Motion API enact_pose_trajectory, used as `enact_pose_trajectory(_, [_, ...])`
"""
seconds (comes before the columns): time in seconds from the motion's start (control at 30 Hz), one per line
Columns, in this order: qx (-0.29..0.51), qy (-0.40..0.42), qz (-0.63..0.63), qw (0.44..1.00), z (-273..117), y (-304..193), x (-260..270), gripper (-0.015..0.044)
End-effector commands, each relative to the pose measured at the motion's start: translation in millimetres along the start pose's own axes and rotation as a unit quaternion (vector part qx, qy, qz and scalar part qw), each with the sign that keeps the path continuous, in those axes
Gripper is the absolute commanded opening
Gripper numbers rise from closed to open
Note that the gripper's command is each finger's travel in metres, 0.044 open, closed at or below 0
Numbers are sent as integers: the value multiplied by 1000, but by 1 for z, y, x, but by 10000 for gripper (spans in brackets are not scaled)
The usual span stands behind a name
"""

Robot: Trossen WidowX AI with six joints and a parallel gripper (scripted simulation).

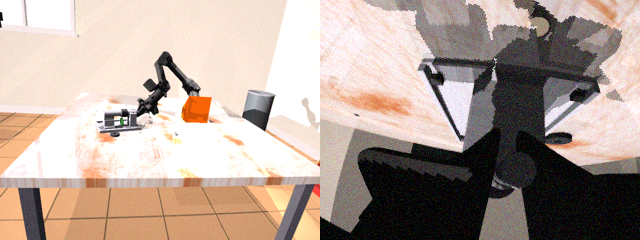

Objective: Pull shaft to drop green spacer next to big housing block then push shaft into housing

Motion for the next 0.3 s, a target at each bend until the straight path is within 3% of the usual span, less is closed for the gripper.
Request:
enact_pose_trajectory(0.0, [0, 0, 0, 1000, 0, 0, 0, 105])
enact_pose_trajectory(0.27, [0, 0, 0, 1000, 0, 0, 0, 315])
Point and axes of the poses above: the point midway between the two fingers, 35 mm back from their tips, its own z axis out along the fingers, its own x axis across the jaws, y = z × x, the point moved 8 cm from there along -z, back along the fingers, and after that the axes turned 13 degrees about z, right-handed, at the moved point
